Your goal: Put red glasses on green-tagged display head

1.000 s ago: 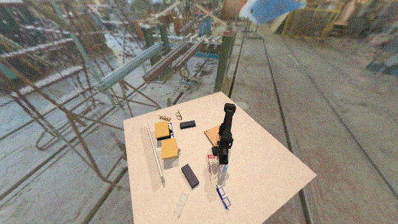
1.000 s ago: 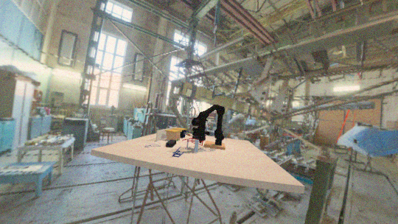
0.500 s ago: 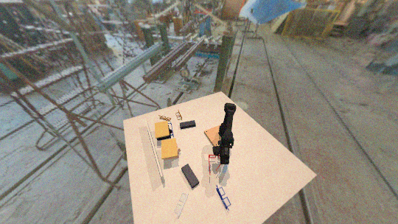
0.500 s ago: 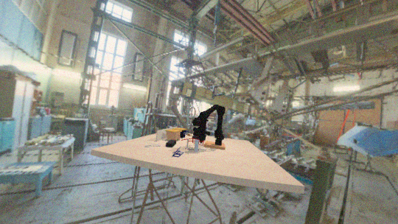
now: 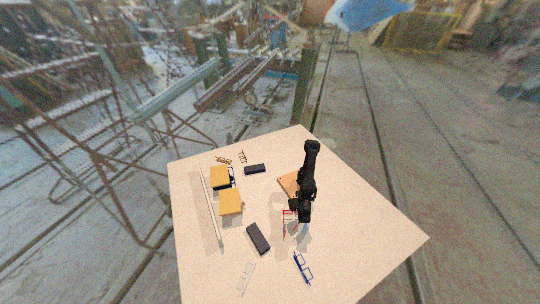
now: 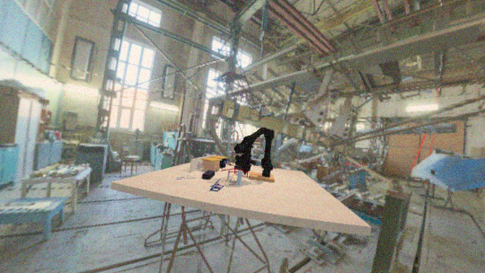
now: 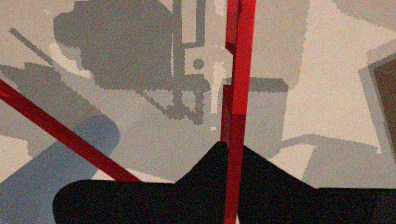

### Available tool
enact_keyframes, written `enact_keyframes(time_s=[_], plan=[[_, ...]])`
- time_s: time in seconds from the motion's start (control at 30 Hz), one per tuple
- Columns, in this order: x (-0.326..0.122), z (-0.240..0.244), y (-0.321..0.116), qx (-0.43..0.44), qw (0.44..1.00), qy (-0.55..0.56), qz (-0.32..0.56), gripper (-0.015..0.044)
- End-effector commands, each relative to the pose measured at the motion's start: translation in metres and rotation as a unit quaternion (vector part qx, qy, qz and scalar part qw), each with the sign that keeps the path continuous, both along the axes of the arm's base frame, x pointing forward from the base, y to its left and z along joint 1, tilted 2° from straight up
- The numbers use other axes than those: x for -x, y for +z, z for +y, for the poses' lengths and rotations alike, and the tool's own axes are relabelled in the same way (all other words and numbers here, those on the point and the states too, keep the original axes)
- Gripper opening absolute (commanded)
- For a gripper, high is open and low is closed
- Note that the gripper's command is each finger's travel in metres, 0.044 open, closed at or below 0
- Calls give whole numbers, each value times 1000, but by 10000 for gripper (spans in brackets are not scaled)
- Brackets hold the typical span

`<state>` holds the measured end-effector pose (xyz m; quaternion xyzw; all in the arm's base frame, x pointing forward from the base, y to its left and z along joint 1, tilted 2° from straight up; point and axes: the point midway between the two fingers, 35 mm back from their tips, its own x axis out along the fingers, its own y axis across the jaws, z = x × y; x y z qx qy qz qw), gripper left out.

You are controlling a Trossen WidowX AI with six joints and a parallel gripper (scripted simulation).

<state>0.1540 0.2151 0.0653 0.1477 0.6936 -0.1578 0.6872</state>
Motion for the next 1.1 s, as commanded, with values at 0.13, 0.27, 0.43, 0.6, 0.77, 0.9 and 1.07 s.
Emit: enact_keyframes(time_s=[0.13, 0.27, 0.43, 0.6, 0.77, 0.9, 1.07], plan=[[-2, 0, 0, -3, 1000, 2, 1, 0], [-5, -1, 0, -3, 1000, 2, 1, 0], [-7, -1, 8, -3, 1000, 2, 1, 0], [-10, -1, 32, -3, 1000, 2, 1, 0], [-11, -3, 57, -2, 1000, 2, 1, 0], [-12, -4, 60, -2, 1000, -1, 1, 0], [-16, 0, 61, -2, 999, -44, 0, 0]])
